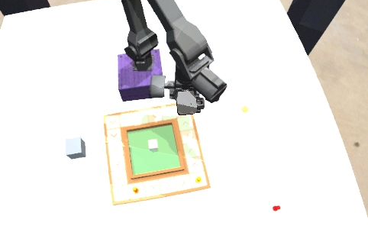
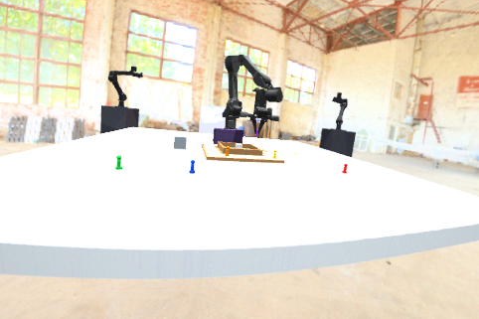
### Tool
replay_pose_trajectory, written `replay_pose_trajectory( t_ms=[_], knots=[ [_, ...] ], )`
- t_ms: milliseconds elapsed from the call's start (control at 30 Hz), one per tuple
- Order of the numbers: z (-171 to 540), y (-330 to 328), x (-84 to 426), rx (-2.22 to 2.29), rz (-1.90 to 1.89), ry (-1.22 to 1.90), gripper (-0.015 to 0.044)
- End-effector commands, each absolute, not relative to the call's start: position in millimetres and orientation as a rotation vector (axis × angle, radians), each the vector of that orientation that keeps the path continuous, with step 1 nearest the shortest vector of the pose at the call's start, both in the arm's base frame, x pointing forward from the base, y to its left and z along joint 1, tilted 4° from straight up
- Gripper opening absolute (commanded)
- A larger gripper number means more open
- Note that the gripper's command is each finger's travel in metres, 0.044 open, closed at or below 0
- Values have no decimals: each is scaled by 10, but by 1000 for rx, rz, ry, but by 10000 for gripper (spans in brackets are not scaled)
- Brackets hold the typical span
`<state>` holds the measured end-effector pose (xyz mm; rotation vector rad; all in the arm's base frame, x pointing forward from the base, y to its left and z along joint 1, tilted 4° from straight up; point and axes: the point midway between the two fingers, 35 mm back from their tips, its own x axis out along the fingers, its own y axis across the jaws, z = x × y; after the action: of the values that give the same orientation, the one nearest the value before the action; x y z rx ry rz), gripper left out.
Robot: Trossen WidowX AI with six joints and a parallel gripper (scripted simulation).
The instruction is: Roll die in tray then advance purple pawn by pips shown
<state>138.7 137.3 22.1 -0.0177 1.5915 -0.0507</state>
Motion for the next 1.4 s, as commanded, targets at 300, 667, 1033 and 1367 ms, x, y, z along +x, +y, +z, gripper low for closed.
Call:
replay_pose_trajectory(
  t_ms=[300,667,1033,1367],
  knots=[
    [-133,1352,1339,-9,-51,1591,0],
    [-267,1344,1333,-9,-51,1591,0],
    [-340,1335,1332,-16,-51,1591,105],
    [77,1361,1351,-10,-51,1591,368]
  ],
)
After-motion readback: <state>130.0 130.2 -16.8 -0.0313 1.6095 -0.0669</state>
